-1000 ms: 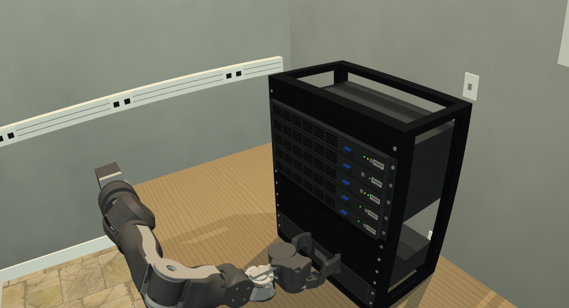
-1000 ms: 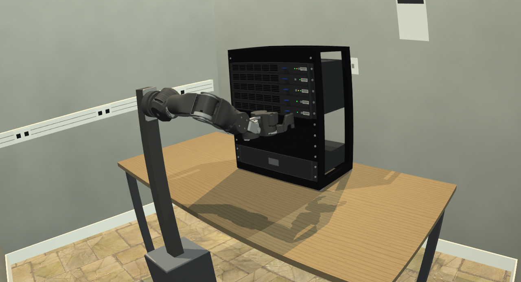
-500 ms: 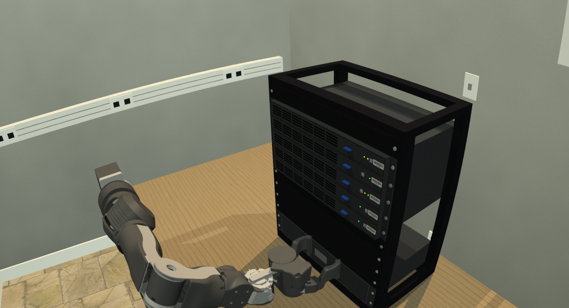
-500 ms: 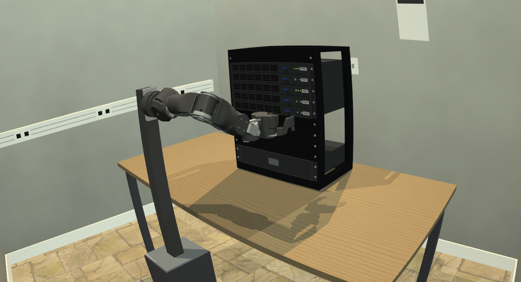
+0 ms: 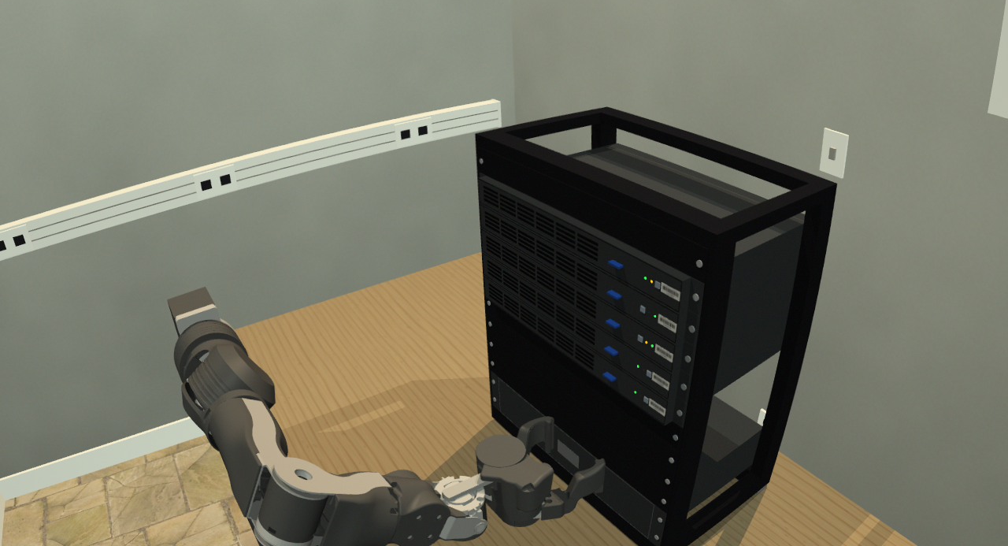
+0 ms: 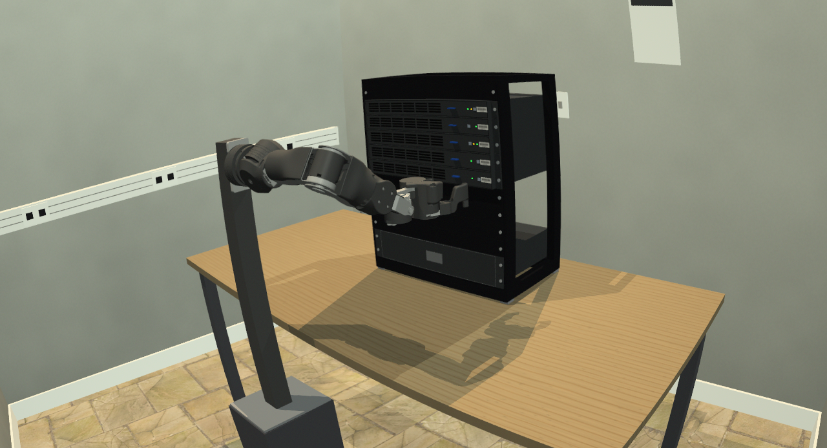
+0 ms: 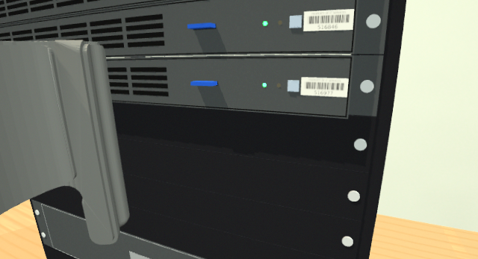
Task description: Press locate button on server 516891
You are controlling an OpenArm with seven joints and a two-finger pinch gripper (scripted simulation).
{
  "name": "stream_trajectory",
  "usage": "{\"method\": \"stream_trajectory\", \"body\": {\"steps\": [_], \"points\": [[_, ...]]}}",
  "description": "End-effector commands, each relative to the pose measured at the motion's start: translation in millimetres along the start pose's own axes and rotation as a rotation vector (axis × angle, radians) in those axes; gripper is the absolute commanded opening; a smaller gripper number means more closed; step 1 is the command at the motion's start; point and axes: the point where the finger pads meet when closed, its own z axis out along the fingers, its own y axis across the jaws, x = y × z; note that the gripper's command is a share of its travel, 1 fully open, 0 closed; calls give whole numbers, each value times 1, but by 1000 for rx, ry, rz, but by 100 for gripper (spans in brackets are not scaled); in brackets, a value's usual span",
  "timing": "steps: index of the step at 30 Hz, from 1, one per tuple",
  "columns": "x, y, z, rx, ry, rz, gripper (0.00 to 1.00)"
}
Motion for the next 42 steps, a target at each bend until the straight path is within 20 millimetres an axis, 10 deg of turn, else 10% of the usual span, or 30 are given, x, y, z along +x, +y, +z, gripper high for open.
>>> {"method": "stream_trajectory", "body": {"steps": [1, 42], "points": [[1, -1, 1, 9, 1, 9, 60], [2, -2, 33, 11, 3, 9, 60]]}}
